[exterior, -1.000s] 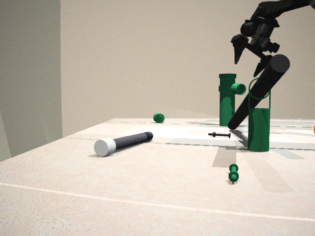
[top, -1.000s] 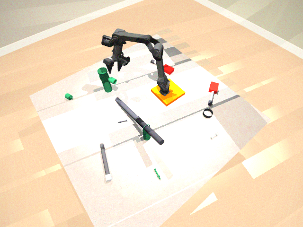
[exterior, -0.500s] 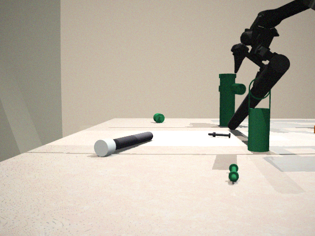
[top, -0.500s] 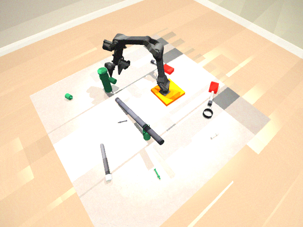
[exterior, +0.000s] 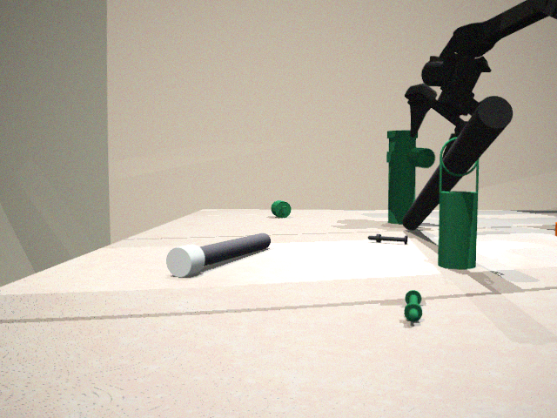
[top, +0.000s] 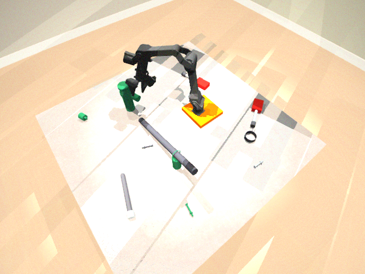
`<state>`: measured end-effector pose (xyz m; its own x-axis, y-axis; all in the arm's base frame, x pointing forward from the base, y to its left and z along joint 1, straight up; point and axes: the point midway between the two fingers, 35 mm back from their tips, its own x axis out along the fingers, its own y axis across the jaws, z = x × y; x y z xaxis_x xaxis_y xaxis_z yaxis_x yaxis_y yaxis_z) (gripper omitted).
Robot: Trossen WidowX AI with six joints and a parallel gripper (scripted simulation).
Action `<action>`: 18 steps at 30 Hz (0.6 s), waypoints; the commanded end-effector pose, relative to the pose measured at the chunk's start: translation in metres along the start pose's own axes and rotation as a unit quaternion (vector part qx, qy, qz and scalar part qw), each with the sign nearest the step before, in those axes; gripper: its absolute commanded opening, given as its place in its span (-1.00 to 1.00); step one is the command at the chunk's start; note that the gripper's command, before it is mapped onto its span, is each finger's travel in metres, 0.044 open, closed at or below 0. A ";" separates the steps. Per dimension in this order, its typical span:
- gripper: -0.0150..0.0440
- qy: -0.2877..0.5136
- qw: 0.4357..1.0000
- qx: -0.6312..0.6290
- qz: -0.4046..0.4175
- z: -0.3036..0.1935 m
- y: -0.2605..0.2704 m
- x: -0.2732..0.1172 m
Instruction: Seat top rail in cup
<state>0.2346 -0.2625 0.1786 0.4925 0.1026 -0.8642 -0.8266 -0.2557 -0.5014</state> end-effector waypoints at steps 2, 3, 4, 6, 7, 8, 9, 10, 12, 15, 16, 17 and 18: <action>1.00 -0.002 1.000 0.004 0.001 0.001 0.001 0.011; 1.00 -0.002 1.000 0.004 0.001 0.000 0.001 0.012; 1.00 -0.002 1.000 0.004 0.001 0.000 0.001 0.014; 1.00 -0.002 1.000 0.004 0.001 0.000 0.001 0.017; 1.00 -0.002 1.000 0.004 0.001 0.000 0.001 0.019; 1.00 -0.002 1.000 0.004 0.001 0.000 0.001 0.020; 1.00 -0.002 1.000 0.004 0.001 0.000 0.001 0.022; 1.00 -0.002 1.000 0.004 0.001 0.000 0.001 0.024; 1.00 -0.002 1.000 0.004 0.001 0.001 0.001 0.027; 1.00 -0.002 1.000 0.004 0.001 0.001 0.001 0.032; 1.00 -0.002 1.000 0.004 0.001 0.001 0.001 0.033; 1.00 -0.002 1.000 0.004 0.001 0.001 0.001 0.035; 1.00 -0.002 1.000 0.004 0.001 0.001 0.001 0.037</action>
<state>0.2495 -0.2596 0.1535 0.4948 0.1039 -0.8627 -0.8251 -0.2555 -0.5040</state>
